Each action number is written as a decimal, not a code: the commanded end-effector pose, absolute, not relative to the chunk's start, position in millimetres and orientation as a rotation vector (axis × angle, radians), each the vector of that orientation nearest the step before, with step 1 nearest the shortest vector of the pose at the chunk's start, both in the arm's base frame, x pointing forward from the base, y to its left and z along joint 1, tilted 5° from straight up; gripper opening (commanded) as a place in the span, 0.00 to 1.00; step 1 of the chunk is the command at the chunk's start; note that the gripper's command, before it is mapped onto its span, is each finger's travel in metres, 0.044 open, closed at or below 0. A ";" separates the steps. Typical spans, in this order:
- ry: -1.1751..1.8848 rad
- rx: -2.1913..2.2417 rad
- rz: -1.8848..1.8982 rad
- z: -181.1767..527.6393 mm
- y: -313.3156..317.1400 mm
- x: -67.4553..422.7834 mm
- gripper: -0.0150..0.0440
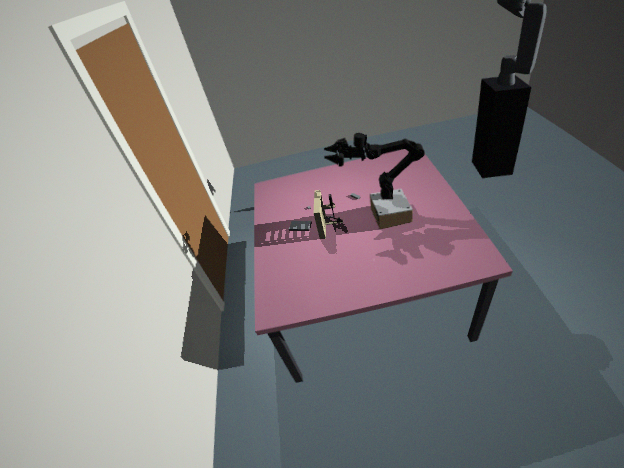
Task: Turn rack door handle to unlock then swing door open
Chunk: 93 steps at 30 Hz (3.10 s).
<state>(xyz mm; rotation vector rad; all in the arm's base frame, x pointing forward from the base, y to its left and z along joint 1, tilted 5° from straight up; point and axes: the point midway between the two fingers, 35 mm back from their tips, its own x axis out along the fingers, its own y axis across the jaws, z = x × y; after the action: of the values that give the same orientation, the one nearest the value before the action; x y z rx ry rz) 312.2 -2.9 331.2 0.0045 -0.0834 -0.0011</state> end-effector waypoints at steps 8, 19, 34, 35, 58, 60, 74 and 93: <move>0.090 0.019 0.013 309.1 1.1 334.7 0.73; 0.386 0.041 0.031 267.4 8.8 361.9 0.73; 0.799 0.050 0.039 208.9 17.7 376.0 0.73; 0.826 0.050 0.039 205.2 18.3 376.1 0.73; 1.442 0.036 0.028 138.5 29.8 355.7 0.73; 1.495 0.034 0.025 134.6 30.6 352.5 0.73; 1.613 0.029 0.019 119.9 32.6 345.6 0.73; 1.613 0.029 0.019 88.7 33.7 345.6 0.73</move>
<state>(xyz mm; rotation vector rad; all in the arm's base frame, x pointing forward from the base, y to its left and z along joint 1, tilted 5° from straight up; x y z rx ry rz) 345.9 32.8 94.2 0.0225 1.6111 0.0189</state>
